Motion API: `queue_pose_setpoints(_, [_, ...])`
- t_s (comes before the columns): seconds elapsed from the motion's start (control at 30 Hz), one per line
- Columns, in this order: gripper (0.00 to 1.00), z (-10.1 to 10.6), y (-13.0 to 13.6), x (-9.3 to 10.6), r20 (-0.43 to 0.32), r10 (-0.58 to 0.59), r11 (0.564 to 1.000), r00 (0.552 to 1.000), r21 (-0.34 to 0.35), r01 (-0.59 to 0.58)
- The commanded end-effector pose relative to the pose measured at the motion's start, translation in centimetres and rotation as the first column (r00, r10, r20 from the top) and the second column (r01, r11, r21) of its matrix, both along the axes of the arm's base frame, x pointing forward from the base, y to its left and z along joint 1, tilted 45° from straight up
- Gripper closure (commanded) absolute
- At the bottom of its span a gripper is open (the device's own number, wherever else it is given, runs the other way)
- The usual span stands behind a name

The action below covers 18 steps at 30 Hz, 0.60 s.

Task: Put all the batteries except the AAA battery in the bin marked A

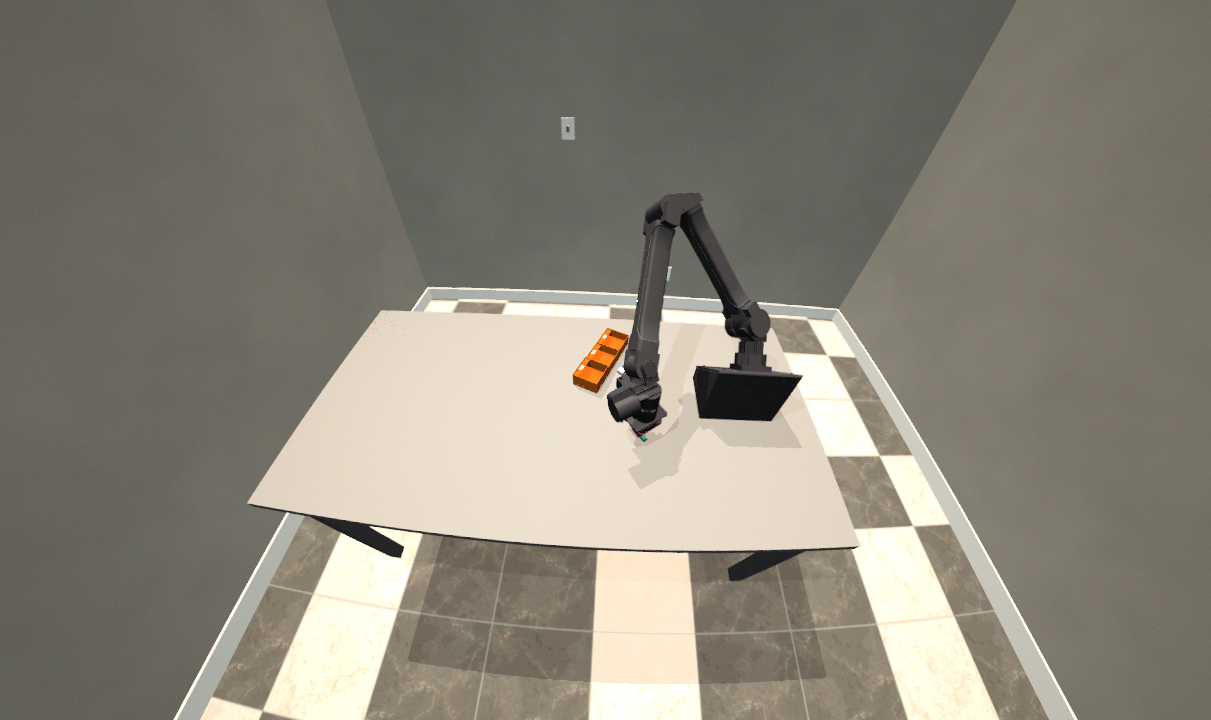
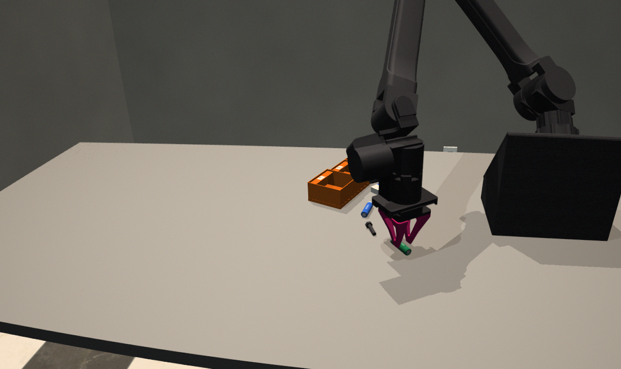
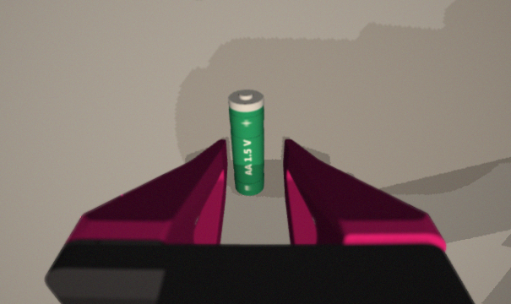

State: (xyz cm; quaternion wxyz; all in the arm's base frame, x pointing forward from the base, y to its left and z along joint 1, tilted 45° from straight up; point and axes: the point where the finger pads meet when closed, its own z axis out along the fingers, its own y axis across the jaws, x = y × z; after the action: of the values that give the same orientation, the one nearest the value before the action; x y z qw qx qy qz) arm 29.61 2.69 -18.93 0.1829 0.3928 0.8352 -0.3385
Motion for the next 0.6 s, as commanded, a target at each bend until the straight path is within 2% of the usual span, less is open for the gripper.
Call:
queue_pose_setpoints(0.0, [0.73,0.7,1.9,1.7,0.032,0.057,0.998,0.998,0.022,-0.058])
queue_pose_setpoints(0.13, [0.73,0.9,1.8,2.5,0.032,0.045,0.999,0.998,0.022,-0.045])
queue_pose_setpoints(0.2, [0.73,-0.3,0.5,1.9,0.016,0.022,1.000,1.000,0.013,-0.022])
queue_pose_setpoints(0.4, [0.73,-0.8,-0.8,0.3,-0.010,0.022,1.000,1.000,0.000,-0.022])
queue_pose_setpoints(0.53, [0.73,-0.9,-0.9,0.3,-0.010,0.022,1.000,1.000,0.001,-0.022])
queue_pose_setpoints(0.57, [0.73,-0.5,0.1,0.7,0.005,0.049,0.999,0.999,0.008,-0.049])
